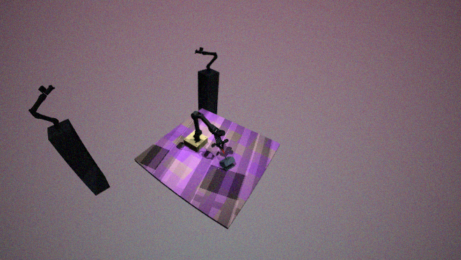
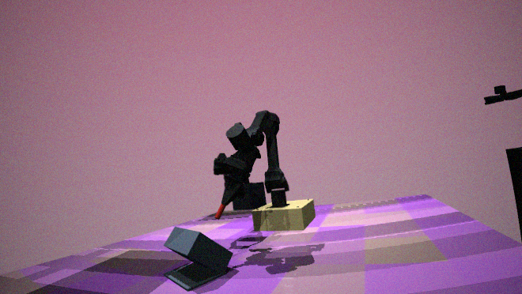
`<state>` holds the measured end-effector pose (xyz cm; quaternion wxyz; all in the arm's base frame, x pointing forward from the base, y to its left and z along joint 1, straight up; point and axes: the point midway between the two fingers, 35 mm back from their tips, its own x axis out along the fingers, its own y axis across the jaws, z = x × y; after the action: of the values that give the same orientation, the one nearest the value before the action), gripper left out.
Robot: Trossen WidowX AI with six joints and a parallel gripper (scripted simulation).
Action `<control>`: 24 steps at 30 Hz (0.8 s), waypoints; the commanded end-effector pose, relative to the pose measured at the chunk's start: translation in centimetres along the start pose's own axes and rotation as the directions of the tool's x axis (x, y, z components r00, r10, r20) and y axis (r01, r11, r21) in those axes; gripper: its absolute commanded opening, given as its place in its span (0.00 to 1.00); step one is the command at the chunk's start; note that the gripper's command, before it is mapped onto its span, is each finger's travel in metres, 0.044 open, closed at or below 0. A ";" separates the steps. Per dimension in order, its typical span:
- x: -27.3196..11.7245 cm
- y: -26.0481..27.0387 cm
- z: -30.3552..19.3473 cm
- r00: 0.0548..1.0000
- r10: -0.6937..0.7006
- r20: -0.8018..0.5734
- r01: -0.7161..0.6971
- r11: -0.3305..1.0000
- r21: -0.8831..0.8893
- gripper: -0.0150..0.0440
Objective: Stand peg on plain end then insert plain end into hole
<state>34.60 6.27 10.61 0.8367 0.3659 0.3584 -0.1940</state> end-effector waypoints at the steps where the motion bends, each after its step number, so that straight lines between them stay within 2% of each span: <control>1: 0.5 0.0 0.1 1.000 0.003 0.002 -0.003 1.000 0.002 0.25; 24: 3.1 -0.1 0.7 1.000 0.010 0.022 -0.010 1.000 0.019 0.25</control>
<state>36.72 5.49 8.78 0.8375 0.3741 0.3449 -0.1993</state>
